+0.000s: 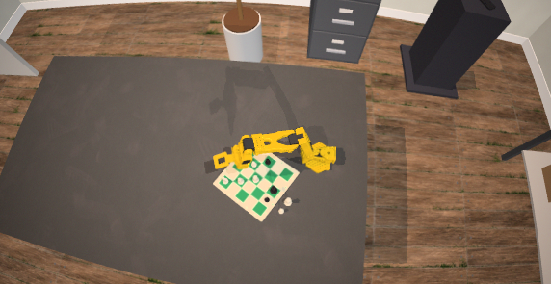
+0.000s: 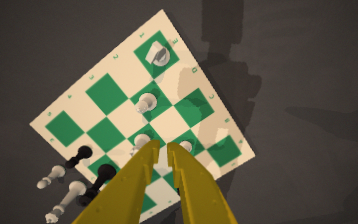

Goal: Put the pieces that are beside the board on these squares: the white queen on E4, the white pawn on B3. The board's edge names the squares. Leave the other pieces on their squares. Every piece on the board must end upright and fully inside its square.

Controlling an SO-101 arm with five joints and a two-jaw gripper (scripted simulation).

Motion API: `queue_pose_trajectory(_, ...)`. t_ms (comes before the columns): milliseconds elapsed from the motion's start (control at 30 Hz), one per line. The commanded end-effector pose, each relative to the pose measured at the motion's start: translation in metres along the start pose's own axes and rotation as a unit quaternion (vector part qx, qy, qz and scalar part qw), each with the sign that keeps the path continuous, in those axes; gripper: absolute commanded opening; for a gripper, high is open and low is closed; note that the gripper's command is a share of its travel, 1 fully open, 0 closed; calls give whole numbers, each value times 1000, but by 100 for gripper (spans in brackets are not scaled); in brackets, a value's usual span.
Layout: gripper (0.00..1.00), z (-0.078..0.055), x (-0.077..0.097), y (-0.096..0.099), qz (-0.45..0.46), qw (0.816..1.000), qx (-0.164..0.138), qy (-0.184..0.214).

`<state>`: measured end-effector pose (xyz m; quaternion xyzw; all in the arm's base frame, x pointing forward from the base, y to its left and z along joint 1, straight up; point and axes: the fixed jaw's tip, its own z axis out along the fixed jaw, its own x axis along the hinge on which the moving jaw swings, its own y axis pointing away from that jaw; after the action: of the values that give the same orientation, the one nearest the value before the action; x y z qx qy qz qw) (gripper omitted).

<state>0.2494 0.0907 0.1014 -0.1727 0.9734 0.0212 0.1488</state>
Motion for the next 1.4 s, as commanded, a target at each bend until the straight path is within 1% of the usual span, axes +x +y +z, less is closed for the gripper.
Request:
queue_pose_trajectory(0, 3, -13, 9, 36, -60, 998, -22, -28)
queue_pose_trajectory(67, 4, -19, 20, 56, -99, 994, -38, -40)
queue_pose_trajectory(133, 4, -19, 20, 56, -99, 994, -38, -40)
queue_pose_trajectory(267, 7, -31, 50, 94, -184, 978, -74, -65)
queue_pose_trajectory(367, 8, -37, 77, 116, -243, 961, -103, -82)
queue_pose_trajectory(500, 10, -41, 108, 133, -306, 937, -137, -99)
queue_pose_trajectory(633, 11, -41, 128, 141, -342, 920, -159, -109)
queue_pose_trajectory(700, 11, -41, 128, 141, -342, 920, -159, -109)
queue_pose_trajectory(833, 12, -41, 135, 143, -354, 913, -167, -112)
queue_pose_trajectory(1267, 12, -40, 136, 143, -356, 913, -167, -112)
queue_pose_trajectory(1367, 12, -38, 138, 142, -358, 912, -168, -112)
